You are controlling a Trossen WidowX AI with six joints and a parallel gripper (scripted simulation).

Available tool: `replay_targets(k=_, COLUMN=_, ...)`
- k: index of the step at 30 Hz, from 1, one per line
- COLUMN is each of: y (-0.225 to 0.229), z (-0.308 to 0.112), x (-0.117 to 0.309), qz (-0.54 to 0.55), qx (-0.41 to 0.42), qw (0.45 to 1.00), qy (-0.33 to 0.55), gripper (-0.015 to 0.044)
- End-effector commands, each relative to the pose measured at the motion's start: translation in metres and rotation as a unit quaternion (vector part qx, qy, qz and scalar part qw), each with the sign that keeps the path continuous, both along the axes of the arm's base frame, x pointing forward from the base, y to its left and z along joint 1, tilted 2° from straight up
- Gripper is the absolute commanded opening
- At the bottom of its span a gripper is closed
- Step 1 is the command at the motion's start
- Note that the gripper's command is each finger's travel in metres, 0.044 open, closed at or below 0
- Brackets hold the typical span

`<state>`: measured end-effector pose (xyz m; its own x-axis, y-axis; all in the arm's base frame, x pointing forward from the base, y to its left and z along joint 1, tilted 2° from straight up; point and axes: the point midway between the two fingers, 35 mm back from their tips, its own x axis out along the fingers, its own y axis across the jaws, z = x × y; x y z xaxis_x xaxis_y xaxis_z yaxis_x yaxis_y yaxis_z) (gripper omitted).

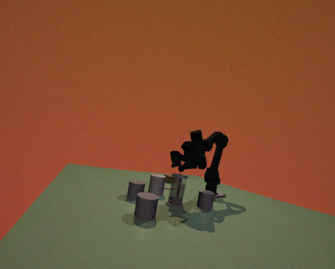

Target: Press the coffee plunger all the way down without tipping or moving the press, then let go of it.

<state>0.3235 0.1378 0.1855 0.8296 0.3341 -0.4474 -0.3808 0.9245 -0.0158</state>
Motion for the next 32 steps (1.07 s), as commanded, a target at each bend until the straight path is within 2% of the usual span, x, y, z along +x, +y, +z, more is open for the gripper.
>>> replay_targets(k=1, y=0.000, z=0.000, x=0.000, qz=0.000, qx=0.000, qw=1.000, qy=0.000, gripper=0.0327)
replay_targets(k=5, y=0.000, z=0.000, x=0.000, qz=0.000, qx=0.000, qw=1.000, qy=0.000, gripper=0.0432)
replay_targets(k=6, y=0.000, z=0.000, x=0.000, qz=0.000, qx=0.000, qw=1.000, qy=0.000, gripper=0.0440)
replay_targets(k=10, y=0.000, z=0.006, x=-0.001, qz=0.000, qx=-0.001, qw=1.000, qy=0.001, gripper=0.0440)
replay_targets(k=18, y=-0.007, z=0.076, x=-0.025, qz=0.002, qx=-0.006, qw=1.000, qy=0.008, gripper=0.0440)
replay_targets(k=32, y=-0.008, z=0.074, x=-0.026, qz=0.002, qx=-0.006, qw=1.000, qy=0.008, gripper=0.0440)
